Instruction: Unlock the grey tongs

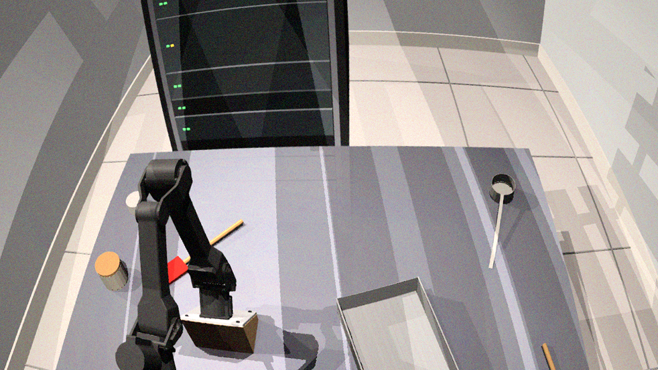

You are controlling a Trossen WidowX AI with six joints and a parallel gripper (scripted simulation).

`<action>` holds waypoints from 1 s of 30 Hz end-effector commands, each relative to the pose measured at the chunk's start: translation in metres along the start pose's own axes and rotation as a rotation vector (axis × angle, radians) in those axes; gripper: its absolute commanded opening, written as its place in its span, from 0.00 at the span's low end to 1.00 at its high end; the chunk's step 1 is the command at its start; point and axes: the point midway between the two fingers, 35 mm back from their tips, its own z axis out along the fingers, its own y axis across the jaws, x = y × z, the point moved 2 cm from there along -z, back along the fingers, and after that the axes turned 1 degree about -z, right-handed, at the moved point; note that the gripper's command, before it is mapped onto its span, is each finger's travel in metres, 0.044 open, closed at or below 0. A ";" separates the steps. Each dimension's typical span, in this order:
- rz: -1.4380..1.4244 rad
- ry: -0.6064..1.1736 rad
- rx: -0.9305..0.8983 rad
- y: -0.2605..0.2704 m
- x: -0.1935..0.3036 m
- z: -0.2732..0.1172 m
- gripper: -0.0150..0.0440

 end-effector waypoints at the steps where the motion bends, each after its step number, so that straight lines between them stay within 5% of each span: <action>1: 0.008 0.041 0.002 -0.003 -0.005 0.009 0.00; 30: 0.025 0.370 -0.004 -0.009 -0.014 0.047 0.00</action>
